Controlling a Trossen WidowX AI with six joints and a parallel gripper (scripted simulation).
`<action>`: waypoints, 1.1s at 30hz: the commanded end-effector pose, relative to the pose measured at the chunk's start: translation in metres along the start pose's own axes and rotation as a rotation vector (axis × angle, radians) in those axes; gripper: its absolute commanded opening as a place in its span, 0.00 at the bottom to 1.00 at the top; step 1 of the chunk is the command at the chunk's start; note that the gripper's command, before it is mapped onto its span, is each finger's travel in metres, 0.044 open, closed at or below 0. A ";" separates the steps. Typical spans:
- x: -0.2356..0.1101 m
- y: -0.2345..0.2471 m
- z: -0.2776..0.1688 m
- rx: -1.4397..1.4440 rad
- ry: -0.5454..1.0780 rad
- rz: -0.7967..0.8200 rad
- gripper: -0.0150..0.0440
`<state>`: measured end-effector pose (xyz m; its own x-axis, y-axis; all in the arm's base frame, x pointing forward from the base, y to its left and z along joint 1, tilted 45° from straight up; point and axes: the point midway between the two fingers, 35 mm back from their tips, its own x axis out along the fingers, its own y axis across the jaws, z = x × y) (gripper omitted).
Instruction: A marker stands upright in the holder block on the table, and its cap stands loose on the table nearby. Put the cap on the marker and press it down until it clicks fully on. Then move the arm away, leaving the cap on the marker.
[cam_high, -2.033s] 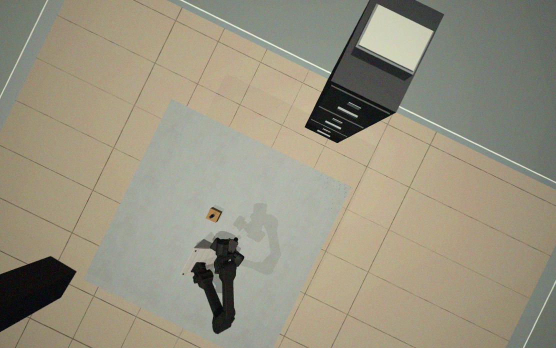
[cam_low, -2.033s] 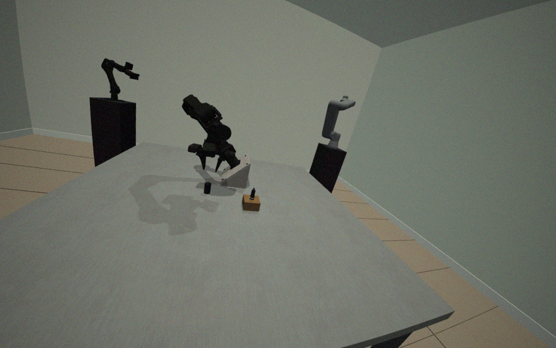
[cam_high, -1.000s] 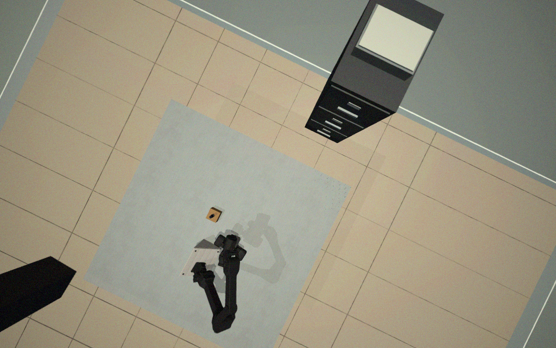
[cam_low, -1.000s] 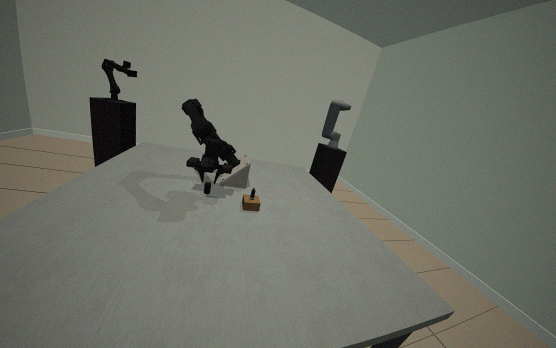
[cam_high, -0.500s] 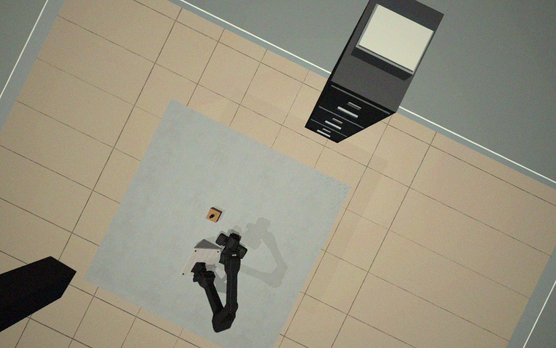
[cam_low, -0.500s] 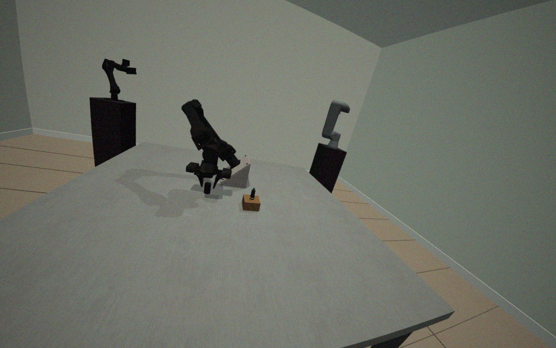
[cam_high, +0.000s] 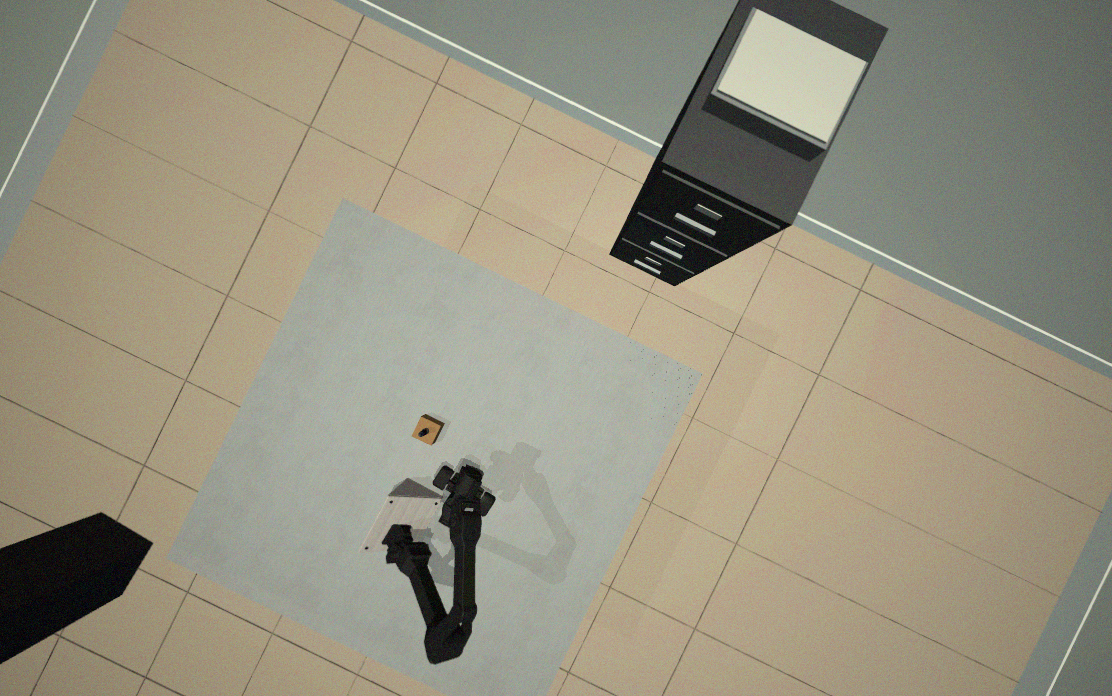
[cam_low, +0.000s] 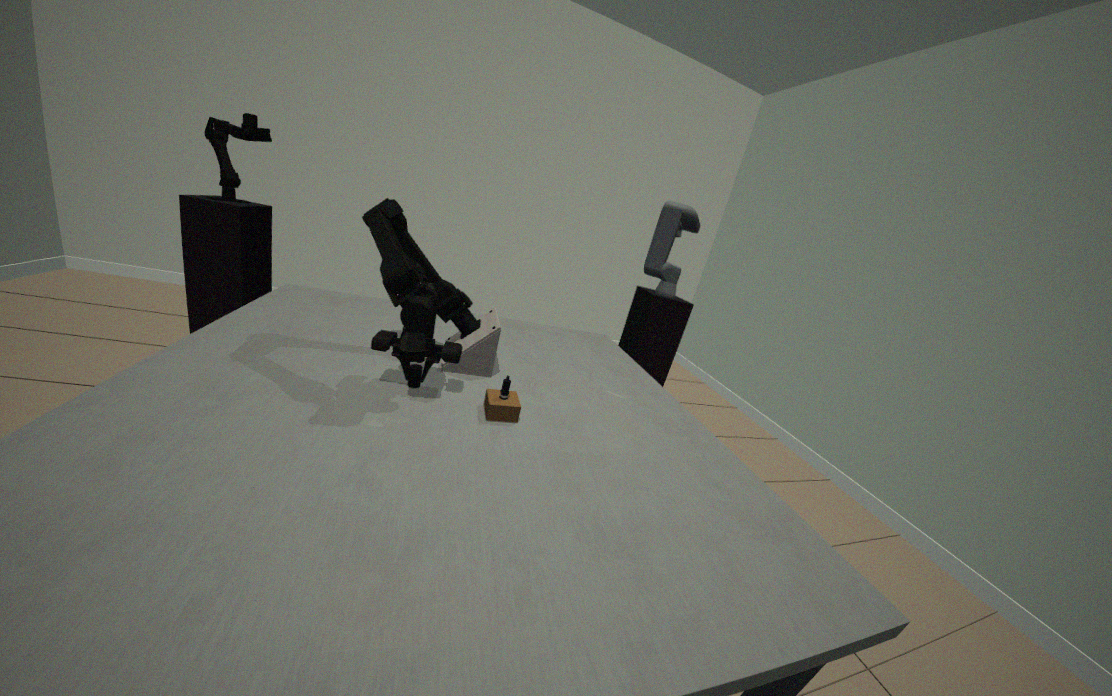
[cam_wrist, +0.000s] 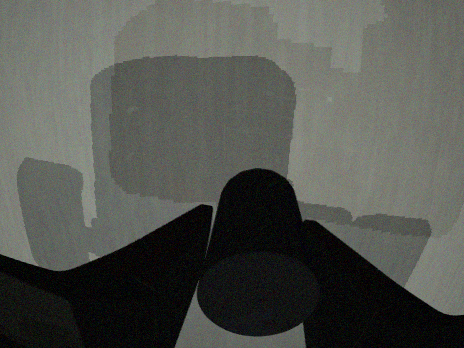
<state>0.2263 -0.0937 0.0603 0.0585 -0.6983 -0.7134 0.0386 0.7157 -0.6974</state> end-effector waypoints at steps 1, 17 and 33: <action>0.001 0.000 0.000 -0.005 0.000 -0.003 0.44; -0.016 0.000 0.007 -0.010 -0.034 0.003 0.25; -0.047 0.001 0.003 -0.004 -0.010 0.005 0.25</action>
<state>0.2270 -0.0640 0.0885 0.0718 -0.6959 -0.7145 0.0281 0.7175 -0.6960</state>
